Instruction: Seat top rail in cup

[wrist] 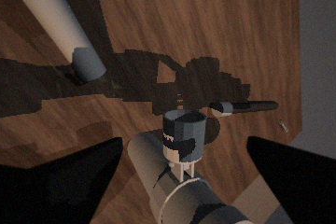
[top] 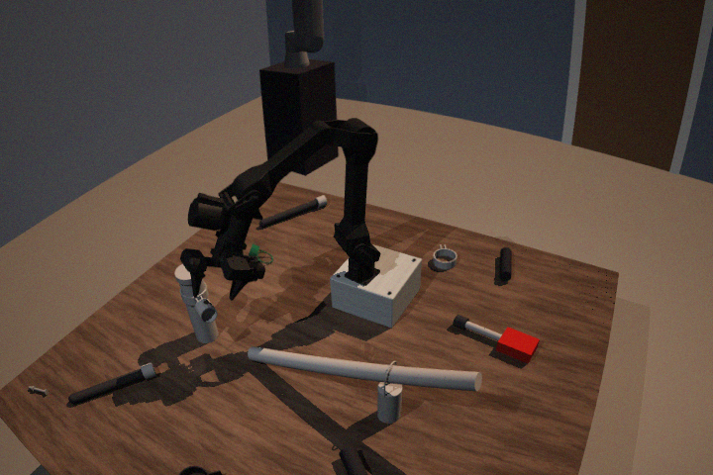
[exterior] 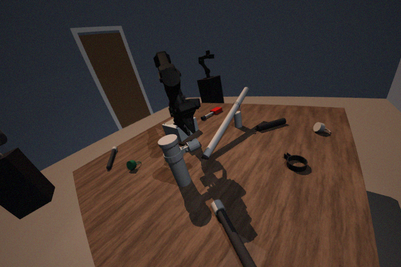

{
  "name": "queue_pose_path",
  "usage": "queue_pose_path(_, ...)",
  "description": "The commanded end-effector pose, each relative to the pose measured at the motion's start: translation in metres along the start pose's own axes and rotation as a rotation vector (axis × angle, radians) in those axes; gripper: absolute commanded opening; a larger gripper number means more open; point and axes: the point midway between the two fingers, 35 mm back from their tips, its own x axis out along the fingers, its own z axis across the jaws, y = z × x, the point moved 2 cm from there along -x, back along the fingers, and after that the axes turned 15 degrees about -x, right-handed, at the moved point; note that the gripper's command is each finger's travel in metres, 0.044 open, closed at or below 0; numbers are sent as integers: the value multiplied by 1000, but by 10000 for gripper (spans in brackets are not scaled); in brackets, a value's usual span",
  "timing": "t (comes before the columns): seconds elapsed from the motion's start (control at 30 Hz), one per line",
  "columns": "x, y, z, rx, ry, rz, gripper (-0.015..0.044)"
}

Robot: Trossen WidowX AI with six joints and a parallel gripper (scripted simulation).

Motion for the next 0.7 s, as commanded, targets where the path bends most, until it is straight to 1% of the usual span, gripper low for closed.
queue_pose_path(0.0, 6, -1, 2, -6, 7, -3, 440)
queue_pose_path(0.67, 36, 0, 0, -6, 8, -2, 440)
